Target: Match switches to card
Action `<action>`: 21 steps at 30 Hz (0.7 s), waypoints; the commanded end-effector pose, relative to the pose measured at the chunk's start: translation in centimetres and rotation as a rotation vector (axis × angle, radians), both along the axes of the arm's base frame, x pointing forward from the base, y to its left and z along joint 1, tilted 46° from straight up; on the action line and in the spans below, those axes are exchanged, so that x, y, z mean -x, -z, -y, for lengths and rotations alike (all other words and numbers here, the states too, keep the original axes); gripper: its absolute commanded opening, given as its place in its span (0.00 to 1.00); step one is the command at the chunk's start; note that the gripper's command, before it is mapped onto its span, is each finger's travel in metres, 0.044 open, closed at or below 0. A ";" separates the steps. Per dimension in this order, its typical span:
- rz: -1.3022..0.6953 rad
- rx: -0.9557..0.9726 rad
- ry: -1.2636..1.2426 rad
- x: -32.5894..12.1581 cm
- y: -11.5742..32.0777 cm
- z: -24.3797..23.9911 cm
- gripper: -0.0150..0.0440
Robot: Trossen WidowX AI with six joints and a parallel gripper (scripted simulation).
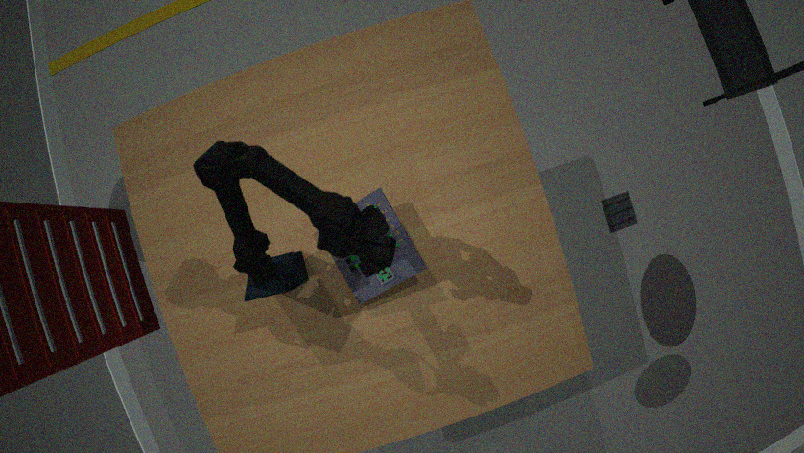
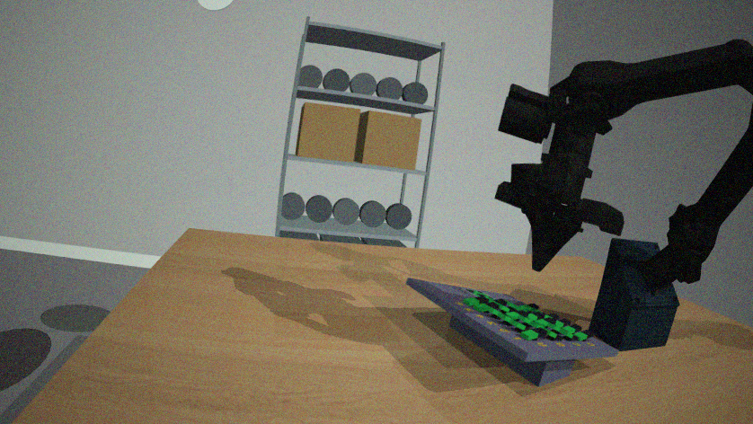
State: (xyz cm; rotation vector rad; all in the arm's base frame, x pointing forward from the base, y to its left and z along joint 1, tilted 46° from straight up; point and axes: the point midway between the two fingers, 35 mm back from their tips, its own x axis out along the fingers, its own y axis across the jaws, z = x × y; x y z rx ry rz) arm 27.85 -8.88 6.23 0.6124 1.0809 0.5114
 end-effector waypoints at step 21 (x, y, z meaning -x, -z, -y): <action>-0.020 -0.002 -0.014 -1.2 2.7 -3.5 0.25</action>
